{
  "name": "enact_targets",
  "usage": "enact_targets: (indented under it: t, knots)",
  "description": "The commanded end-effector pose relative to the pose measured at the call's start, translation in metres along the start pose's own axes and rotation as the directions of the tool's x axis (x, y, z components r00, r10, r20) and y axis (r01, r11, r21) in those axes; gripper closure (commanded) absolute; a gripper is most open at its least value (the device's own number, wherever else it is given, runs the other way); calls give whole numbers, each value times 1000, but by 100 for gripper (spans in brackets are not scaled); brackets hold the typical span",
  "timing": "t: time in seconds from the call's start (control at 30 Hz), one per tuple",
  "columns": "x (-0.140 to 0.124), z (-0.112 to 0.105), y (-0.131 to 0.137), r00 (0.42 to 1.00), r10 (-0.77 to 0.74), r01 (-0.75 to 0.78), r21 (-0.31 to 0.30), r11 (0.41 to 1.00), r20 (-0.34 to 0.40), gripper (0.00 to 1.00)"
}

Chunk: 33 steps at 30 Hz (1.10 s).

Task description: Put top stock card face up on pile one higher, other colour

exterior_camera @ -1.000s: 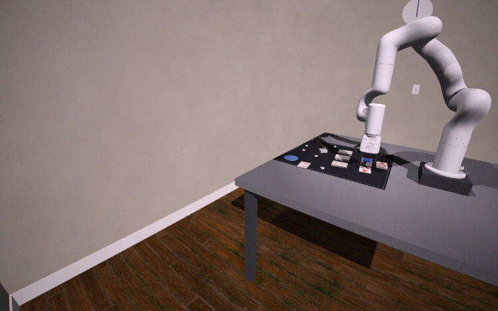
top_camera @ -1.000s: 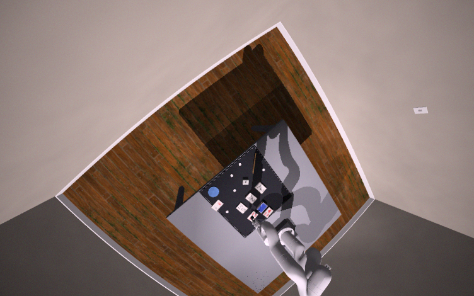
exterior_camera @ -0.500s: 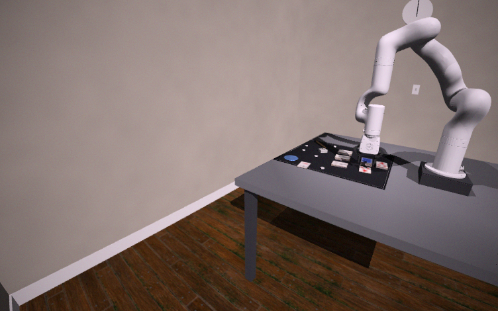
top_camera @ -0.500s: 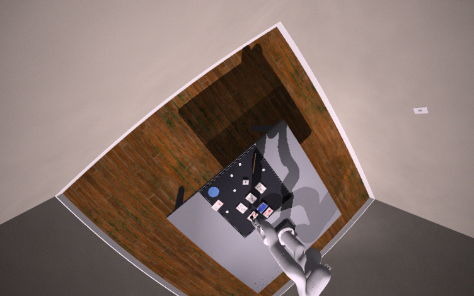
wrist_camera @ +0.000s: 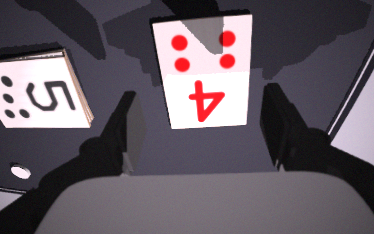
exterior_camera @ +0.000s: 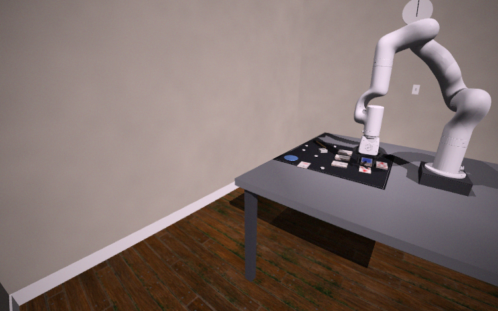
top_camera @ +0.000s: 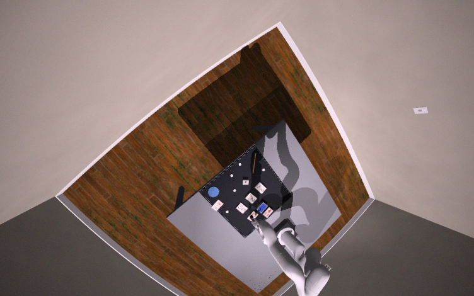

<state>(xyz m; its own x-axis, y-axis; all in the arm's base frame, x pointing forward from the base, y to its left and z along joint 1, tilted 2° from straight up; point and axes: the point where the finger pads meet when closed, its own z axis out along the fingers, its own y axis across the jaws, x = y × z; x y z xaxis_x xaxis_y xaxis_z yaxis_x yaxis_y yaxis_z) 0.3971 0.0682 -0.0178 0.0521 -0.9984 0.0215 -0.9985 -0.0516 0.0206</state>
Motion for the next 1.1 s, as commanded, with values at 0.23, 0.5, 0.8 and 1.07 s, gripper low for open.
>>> enact_targets:
  t: [0.23,0.5,0.8,1.07]
  knots:
    - [1,13,5,1000,0,0,7,1000,-2,14]
    - [1,17,5,1000,0,0,7,1000,-2,14]
    - [1,21,5,1000,0,0,7,1000,-2,14]
    - [1,22,4,1000,0,0,7,1000,-2,14]
